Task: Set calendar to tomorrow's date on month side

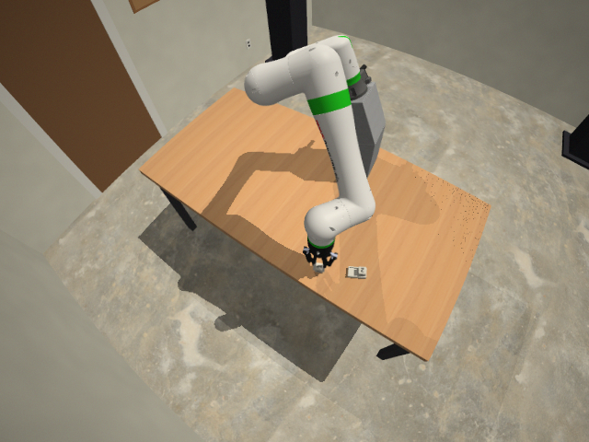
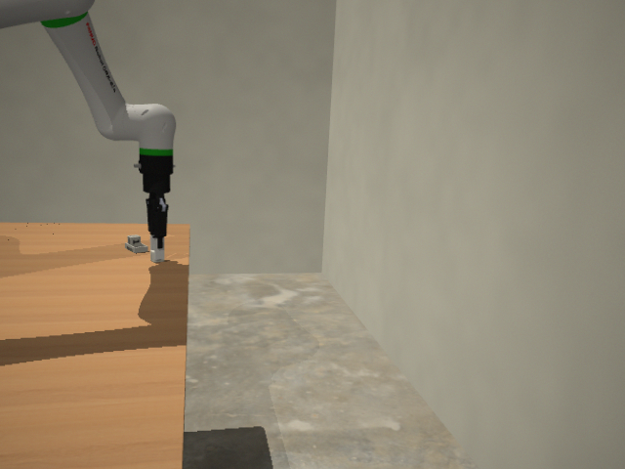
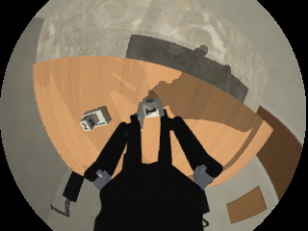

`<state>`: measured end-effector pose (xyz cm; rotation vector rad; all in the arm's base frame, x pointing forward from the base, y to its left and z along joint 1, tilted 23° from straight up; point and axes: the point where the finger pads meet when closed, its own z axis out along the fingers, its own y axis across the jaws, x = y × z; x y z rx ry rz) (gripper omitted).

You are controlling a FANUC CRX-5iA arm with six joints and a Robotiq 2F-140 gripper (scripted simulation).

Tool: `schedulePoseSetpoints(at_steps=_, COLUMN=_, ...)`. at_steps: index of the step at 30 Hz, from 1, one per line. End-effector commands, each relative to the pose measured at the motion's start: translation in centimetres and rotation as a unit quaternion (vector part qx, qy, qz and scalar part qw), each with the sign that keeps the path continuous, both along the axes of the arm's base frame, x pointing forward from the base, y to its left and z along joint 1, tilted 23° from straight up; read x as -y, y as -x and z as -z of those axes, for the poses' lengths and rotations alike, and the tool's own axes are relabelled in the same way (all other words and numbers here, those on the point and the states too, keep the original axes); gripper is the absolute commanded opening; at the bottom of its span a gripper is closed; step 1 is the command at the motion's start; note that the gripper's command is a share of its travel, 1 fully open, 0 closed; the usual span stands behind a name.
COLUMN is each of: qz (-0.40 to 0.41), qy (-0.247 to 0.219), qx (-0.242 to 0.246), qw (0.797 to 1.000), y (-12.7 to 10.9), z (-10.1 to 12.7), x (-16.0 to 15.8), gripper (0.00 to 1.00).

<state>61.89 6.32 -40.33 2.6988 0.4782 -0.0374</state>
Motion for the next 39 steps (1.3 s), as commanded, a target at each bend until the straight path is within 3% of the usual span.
schedulePoseSetpoints(at_steps=1, qz=0.000, qy=0.000, qx=0.000, qw=1.000, y=-0.02, z=-0.01, x=-0.02, gripper=0.25)
schedulePoseSetpoints(at_steps=9, qz=0.000, qy=0.000, qx=0.000, qw=1.000, y=-0.02, z=-0.01, x=-0.02, gripper=0.25)
schedulePoseSetpoints(at_steps=24, qz=0.000, qy=0.000, qx=0.000, qw=1.000, y=-0.02, z=-0.01, x=-0.02, gripper=0.36)
schedulePoseSetpoints(at_steps=39, qz=0.000, qy=0.000, qx=0.000, qw=1.000, y=-0.01, z=-0.29, x=-0.14, gripper=0.36)
